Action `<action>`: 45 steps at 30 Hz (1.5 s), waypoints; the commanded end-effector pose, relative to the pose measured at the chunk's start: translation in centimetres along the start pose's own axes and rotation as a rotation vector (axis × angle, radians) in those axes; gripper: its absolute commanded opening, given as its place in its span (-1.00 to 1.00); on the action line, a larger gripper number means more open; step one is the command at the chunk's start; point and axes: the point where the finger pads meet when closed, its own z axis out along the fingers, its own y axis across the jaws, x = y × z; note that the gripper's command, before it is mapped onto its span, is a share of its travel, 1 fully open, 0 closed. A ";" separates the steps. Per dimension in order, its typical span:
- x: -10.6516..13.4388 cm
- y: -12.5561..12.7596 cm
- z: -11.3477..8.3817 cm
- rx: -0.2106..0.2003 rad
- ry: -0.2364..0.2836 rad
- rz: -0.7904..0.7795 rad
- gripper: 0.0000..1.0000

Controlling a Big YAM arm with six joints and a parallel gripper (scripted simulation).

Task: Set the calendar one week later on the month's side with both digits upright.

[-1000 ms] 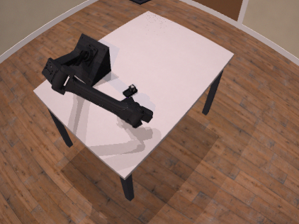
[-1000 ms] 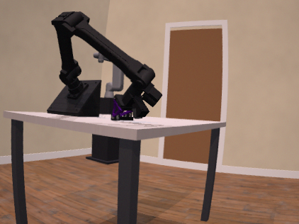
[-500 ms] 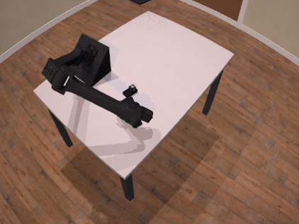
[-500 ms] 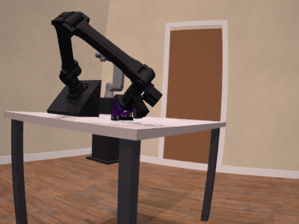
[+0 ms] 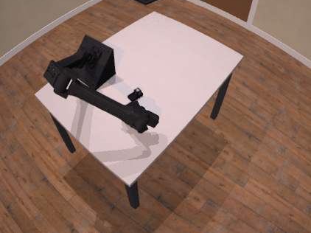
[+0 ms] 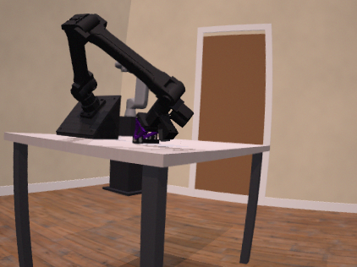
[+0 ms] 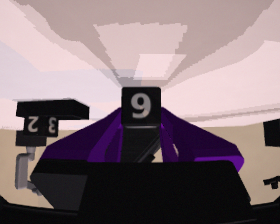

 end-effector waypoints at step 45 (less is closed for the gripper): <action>-1.3 0.2 -0.7 -0.017 -0.023 0.004 -0.36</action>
